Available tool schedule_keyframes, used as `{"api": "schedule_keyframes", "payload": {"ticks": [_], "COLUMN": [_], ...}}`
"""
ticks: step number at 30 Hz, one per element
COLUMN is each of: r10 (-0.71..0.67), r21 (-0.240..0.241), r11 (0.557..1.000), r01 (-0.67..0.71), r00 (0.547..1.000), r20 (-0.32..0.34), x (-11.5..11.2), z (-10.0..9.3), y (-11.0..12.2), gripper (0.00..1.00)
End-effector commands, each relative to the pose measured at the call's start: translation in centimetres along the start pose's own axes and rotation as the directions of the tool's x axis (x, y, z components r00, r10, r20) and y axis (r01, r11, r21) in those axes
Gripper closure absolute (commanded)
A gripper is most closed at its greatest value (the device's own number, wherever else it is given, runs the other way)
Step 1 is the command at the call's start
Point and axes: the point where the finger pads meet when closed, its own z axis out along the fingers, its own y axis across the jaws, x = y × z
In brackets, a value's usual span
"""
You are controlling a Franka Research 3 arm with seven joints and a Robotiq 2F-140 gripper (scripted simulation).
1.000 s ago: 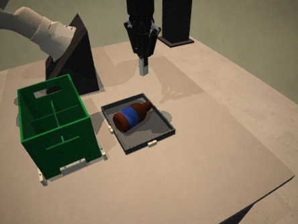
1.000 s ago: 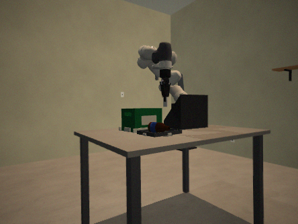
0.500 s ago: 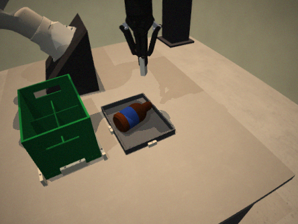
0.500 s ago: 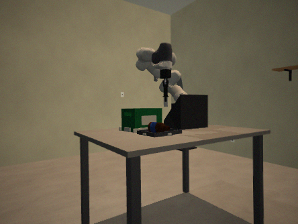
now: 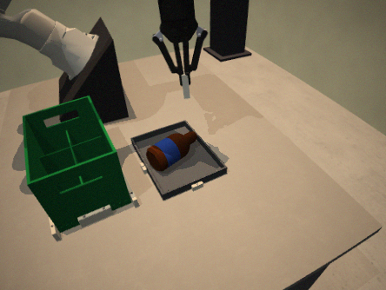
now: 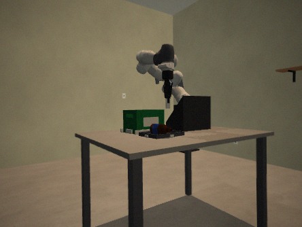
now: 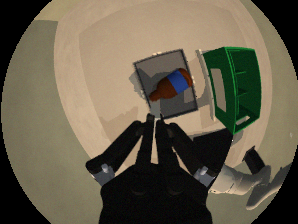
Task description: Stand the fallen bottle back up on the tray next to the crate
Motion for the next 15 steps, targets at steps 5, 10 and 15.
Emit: {"api": "schedule_keyframes", "payload": {"ticks": [5, 10, 15], "r10": [-0.375, -0.47, -0.594], "r21": [0.009, 0.016, 0.023], "r11": [0.927, 0.883, 0.804], "r01": [0.375, 0.47, 0.594], "r00": [0.927, 0.883, 0.804], "r20": [0.009, 0.006, 0.002], "x": [0.11, 0.11, 0.11], "z": [0.14, 0.14, 0.14], "y": [0.16, 0.16, 0.16], "gripper": [1.0, 0.62, 0.62]}}
